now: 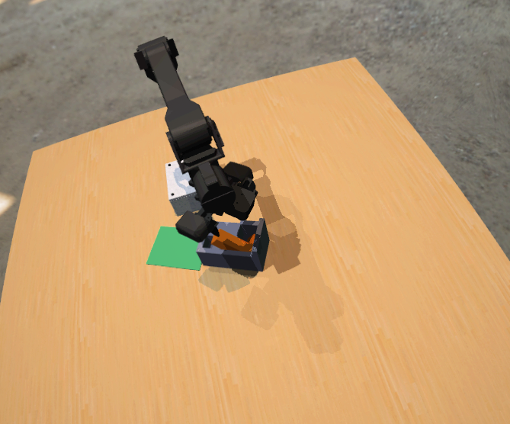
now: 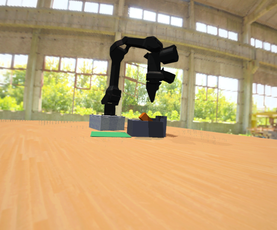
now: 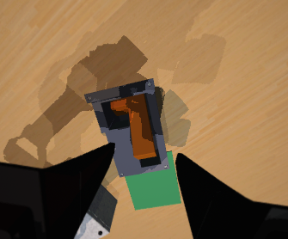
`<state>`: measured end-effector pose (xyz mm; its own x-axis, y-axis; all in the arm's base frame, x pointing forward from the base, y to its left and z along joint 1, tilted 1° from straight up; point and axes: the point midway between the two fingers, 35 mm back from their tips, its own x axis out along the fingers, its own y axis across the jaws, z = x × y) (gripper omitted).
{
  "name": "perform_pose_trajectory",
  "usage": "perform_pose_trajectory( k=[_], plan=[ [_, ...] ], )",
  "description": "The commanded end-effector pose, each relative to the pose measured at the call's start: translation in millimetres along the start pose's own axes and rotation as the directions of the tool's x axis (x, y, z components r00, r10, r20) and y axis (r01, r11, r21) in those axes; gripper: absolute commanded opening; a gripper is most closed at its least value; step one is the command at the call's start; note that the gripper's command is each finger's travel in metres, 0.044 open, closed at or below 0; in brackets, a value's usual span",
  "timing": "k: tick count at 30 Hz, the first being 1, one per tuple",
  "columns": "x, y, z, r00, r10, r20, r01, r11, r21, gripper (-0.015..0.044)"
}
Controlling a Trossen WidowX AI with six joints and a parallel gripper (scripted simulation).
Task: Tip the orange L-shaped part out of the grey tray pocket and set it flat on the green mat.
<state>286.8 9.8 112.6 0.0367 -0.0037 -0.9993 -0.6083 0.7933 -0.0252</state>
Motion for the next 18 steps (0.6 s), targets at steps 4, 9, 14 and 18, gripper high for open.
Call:
perform_pose_trajectory(
  k=[4,9,14,18],
  plan=[
    [2.2,-2.4,-24.4,1.000,0.012,-0.022,-0.019,0.932,-0.363,0.0280],
    [2.2,-2.4,-24.4,1.000,0.012,-0.022,-0.019,0.932,-0.363,0.0280],
    [9.1,-2.6,-24.3,1.000,0.012,-0.022,-0.019,0.932,-0.363,0.0280],
    [28.3,-2.3,-24.8,1.000,0.012,-0.022,-0.019,0.932,-0.363,0.0280]
  ],
)
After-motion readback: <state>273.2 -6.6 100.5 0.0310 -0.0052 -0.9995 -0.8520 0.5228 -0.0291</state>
